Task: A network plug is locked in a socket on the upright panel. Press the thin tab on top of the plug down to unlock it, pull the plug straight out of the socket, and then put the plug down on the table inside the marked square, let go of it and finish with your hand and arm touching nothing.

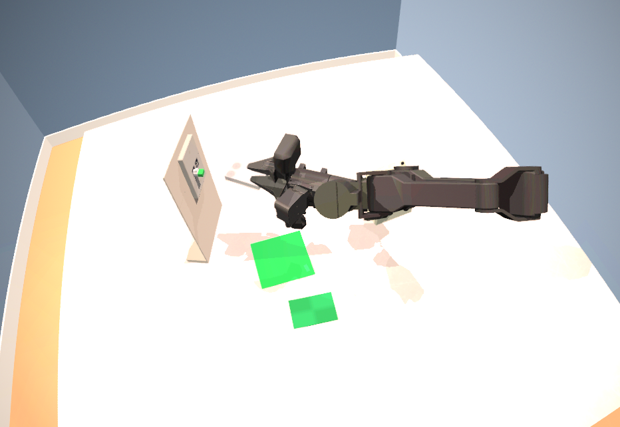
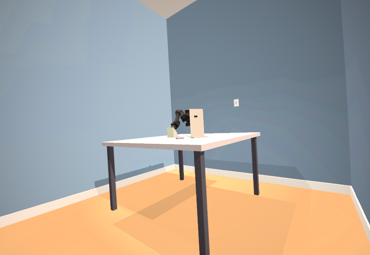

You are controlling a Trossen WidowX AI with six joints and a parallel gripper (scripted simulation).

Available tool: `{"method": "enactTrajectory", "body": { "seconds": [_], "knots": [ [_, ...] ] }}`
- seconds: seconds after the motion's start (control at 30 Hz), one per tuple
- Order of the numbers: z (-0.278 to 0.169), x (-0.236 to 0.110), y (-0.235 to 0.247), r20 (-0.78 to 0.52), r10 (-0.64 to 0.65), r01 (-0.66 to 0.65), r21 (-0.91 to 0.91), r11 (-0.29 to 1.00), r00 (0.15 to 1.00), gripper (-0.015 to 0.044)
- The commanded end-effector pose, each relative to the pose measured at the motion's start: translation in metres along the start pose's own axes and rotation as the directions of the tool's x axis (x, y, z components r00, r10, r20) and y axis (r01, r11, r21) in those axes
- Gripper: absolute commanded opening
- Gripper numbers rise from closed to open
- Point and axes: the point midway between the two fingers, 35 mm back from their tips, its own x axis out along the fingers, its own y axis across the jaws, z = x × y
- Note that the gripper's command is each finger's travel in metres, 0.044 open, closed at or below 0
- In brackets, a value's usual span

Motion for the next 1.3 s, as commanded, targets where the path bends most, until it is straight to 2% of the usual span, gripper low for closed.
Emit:
{"method": "enactTrajectory", "body": {
  "seconds": [0.0, 0.5, 1.27],
  "knots": [
    [0.004, 0.009, -0.002, 0.003, -0.006, 0.006, -0.004, 1.000, 1.000, 0.0156],
    [0.012, 0.043, 0.000, 0.007, -0.007, 0.007, -0.005, 1.000, 1.000, 0.0156],
    [0.020, 0.067, -0.002, 0.008, -0.008, 0.008, -0.005, 1.000, 1.000, 0.0156]
  ]
}}
